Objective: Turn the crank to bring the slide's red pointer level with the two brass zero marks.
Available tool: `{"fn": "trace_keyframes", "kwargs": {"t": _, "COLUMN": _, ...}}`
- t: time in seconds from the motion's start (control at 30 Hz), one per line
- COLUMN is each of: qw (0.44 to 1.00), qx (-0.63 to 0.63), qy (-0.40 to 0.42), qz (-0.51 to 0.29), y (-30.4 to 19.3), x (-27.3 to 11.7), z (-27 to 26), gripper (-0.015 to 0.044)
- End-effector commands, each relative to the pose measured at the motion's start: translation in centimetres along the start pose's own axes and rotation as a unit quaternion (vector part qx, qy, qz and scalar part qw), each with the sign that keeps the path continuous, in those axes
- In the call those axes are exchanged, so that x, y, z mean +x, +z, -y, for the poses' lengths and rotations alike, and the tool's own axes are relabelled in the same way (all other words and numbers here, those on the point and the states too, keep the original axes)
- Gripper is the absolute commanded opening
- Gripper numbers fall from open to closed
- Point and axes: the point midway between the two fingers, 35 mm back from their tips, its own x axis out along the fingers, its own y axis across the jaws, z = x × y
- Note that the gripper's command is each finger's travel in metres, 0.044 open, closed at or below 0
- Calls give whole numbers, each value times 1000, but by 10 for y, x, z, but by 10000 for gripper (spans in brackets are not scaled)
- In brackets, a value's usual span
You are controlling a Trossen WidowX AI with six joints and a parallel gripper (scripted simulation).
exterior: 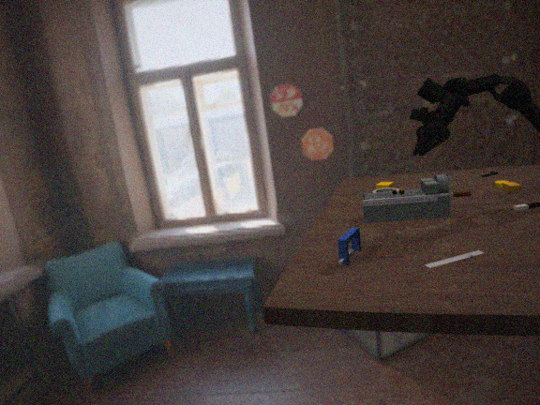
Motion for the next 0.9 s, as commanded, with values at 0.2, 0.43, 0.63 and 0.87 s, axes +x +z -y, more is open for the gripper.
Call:
{"fn": "trace_keyframes", "kwargs": {"t": 0.2, "qw": 1000, "qx": -5, "qy": -15, "qz": 12, "y": -21, "x": -22, "z": -7, "gripper": 440}}
{"fn": "trace_keyframes", "kwargs": {"t": 0.43, "qw": 999, "qx": -11, "qy": -26, "qz": 27, "y": -42, "x": -39, "z": -11, "gripper": 440}}
{"fn": "trace_keyframes", "kwargs": {"t": 0.63, "qw": 998, "qx": -16, "qy": -35, "qz": 41, "y": -62, "x": -53, "z": -14, "gripper": 440}}
{"fn": "trace_keyframes", "kwargs": {"t": 0.87, "qw": 997, "qx": -20, "qy": -45, "qz": 58, "y": -88, "x": -67, "z": -15, "gripper": 440}}
